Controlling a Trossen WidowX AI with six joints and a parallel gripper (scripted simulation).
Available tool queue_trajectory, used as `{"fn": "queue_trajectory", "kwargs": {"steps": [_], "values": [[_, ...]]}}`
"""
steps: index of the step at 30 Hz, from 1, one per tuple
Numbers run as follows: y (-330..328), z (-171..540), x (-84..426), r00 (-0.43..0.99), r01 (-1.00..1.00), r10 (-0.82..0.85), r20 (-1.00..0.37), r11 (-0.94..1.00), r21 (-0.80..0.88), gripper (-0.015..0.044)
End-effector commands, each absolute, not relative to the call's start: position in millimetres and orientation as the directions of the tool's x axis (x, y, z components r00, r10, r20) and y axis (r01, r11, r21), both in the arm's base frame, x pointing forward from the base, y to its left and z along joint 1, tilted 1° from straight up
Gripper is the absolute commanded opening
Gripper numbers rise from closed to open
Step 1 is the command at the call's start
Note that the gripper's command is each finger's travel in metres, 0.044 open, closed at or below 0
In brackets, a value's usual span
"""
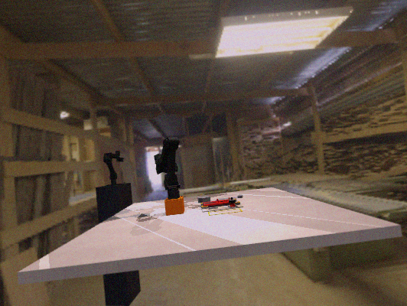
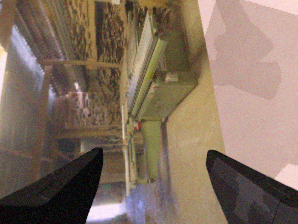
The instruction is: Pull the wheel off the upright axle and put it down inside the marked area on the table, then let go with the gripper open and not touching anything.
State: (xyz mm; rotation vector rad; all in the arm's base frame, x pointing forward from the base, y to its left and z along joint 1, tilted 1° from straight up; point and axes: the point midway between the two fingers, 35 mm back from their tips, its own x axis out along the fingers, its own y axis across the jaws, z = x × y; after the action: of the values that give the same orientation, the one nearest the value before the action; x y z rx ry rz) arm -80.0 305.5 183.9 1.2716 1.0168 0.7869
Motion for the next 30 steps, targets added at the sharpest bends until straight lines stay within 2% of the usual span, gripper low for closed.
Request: {"fn": "queue_trajectory", "kwargs": {"steps": [1, 11, 20, 30], "values": [[325, 177, -54, 0.434, -0.044, 0.872, -0.227, 0.272, 0.961, 0.0300], [355, 161, 14, 0.548, -0.140, 0.753, -0.363, 0.511, 0.848, 0.0300], [358, 140, 108, 0.645, -0.193, 0.555, -0.524, 0.783, 0.592, 0.0300], [330, 123, 187, 0.665, -0.146, 0.372, -0.647, 0.915, 0.376, 0.0300]]}}
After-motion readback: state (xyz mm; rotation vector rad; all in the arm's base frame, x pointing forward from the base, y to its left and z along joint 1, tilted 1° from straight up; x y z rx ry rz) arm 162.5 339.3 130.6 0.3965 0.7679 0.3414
